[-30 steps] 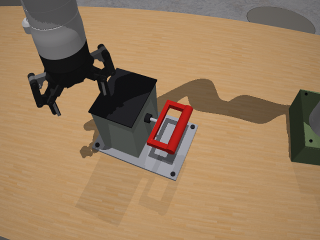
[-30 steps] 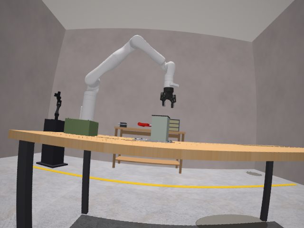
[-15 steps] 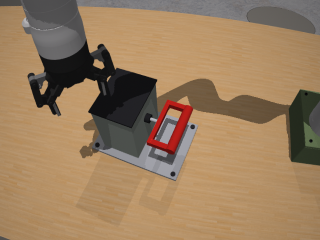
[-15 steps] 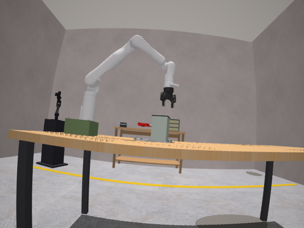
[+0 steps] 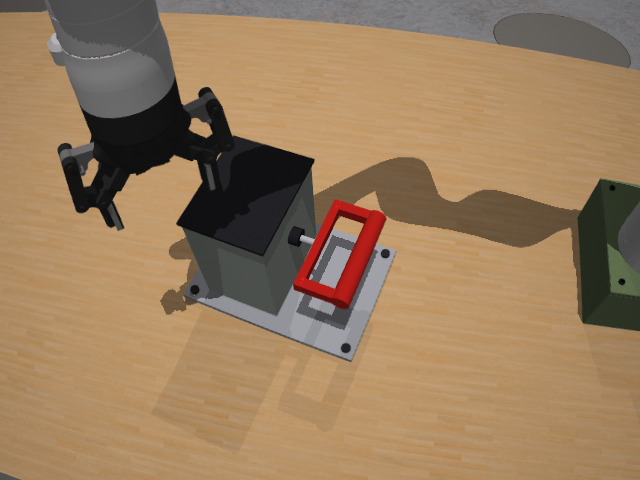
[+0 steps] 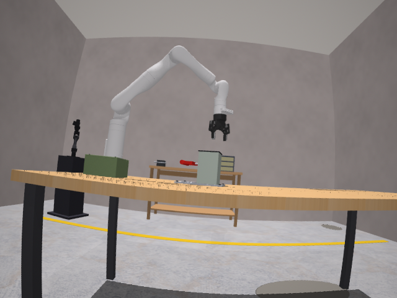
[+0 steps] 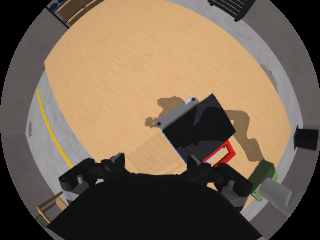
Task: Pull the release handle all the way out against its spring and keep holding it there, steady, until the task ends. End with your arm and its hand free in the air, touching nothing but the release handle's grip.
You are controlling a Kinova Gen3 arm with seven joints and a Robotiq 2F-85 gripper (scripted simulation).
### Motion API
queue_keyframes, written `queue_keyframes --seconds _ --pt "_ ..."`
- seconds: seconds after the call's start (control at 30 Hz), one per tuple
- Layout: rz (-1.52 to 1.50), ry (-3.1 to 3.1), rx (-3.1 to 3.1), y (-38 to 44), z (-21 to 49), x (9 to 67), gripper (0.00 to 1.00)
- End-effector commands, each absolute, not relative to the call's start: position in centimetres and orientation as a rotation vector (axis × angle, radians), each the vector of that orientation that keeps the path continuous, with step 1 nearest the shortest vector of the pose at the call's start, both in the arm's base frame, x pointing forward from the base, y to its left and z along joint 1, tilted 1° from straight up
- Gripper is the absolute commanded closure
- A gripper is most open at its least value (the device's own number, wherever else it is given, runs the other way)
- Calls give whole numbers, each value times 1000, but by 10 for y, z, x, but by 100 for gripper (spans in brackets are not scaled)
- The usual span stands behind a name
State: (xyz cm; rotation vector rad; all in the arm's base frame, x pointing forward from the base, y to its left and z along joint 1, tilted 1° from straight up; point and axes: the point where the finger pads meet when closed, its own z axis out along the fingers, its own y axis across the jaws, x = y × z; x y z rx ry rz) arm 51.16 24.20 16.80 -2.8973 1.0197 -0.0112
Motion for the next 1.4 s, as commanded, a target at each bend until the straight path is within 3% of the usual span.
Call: queue_keyframes --seconds 0.0,1.37 --pt "-15 1031 -2893 241 170 511 0" --pt "4 1723 -2592 191 181 472 0"
